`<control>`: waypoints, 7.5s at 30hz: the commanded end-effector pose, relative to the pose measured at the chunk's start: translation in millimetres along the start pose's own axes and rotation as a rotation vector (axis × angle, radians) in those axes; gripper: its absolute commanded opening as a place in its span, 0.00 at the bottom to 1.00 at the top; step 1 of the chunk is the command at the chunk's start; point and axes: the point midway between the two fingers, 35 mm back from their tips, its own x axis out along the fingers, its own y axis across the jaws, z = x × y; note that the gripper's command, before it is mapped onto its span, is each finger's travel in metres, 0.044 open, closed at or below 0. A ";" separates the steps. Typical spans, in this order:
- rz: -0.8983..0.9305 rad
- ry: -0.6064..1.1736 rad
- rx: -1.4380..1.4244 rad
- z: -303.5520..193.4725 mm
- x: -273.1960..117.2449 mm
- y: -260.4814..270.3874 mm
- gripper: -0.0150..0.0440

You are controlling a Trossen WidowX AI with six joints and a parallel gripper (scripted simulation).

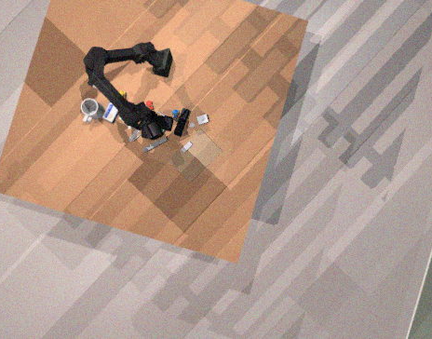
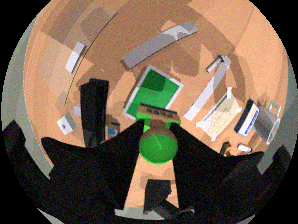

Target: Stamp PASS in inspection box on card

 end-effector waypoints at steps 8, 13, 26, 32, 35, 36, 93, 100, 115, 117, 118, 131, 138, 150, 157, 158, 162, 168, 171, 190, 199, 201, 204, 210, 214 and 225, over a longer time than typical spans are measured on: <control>0.008 0.000 -0.298 0.6 -4.0 -38.6 0.25; 0.008 0.000 -0.437 -0.6 -4.4 -55.2 0.25; 0.008 0.001 -0.797 -7.6 -4.1 -97.4 0.25; 0.006 0.003 -0.963 -12.7 -3.5 -116.2 0.25; 0.005 0.004 -1.046 -15.6 -3.1 -125.4 0.25; 0.005 0.005 -1.073 -16.7 -2.9 -128.4 0.25; 0.003 0.008 -1.279 -23.8 27.2 -150.2 0.25; 0.002 0.008 -1.279 -23.8 31.9 -150.3 0.25; 0.001 0.008 -1.279 -24.1 41.9 -150.6 0.25; 0.001 0.008 -1.279 -24.2 43.2 -150.6 0.25; 0.001 0.008 -1.279 -24.2 43.8 -150.7 0.25; 0.000 0.009 -1.279 -24.8 52.4 -151.1 0.25; -0.001 0.010 -1.279 -25.3 57.0 -151.4 0.25; -0.003 0.011 -1.279 -26.2 64.3 -152.0 0.25; -0.003 0.011 -1.279 -26.3 64.4 -152.0 0.25; -0.003 0.012 -1.279 -26.2 64.6 -152.0 0.25; -0.005 0.012 -1.278 -26.2 65.5 -152.0 0.25; -0.005 0.012 -1.278 -26.2 66.7 -152.0 0.25; -0.005 0.012 -1.278 -26.3 67.5 -152.0 0.25; -0.005 0.012 -1.278 -26.3 69.5 -152.0 0.25; -0.005 0.012 -1.278 -26.3 69.5 -152.0 0.25; -0.005 0.012 -1.278 -26.3 69.5 -152.0 0.25; -0.005 0.012 -1.278 -26.3 69.5 -152.0 0.25; -0.005 0.012 -1.278 -26.2 68.3 -152.0 0.25; -0.005 0.012 -1.278 -26.2 66.4 -151.9 0.25; -0.004 0.012 -1.278 -26.2 61.0 -151.8 0.25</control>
